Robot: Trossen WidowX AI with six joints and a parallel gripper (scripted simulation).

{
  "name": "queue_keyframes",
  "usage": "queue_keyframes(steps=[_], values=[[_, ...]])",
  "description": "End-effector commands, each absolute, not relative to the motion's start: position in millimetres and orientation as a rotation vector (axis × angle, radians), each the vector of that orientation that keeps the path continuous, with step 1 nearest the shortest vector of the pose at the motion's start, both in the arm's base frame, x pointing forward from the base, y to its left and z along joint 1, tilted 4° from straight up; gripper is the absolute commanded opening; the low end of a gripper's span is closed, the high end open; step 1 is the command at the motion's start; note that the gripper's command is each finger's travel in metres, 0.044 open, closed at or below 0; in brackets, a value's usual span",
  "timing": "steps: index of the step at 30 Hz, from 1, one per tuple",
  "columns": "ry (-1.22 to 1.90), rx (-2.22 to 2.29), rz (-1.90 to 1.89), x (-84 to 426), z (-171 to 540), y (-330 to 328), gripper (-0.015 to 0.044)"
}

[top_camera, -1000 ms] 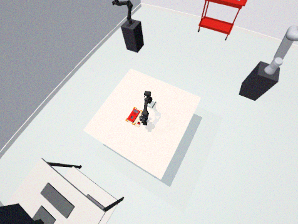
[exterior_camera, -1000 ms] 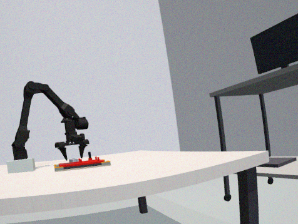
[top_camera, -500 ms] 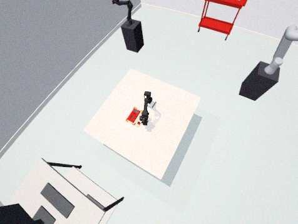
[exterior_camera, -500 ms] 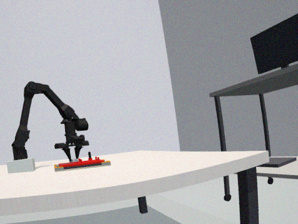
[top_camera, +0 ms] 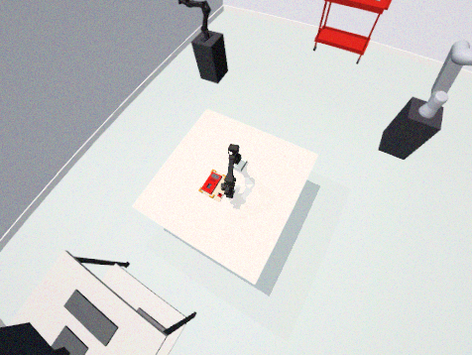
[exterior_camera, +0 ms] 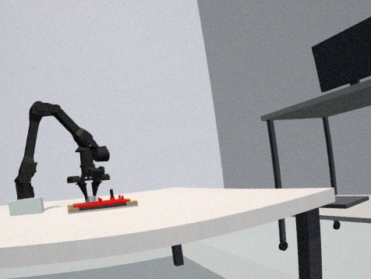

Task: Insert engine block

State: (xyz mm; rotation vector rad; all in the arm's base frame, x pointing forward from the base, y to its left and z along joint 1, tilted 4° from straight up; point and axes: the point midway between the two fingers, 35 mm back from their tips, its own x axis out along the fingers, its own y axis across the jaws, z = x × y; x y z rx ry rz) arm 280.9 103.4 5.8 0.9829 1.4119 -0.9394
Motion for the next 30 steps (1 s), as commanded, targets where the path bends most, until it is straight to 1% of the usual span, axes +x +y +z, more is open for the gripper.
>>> queue_keyframes(steps=[1,30], values=[[1.406,0.998,-0.928,286,18,106,0.0000],[1.406,0.998,-0.928,278,108,102,0.0000]])
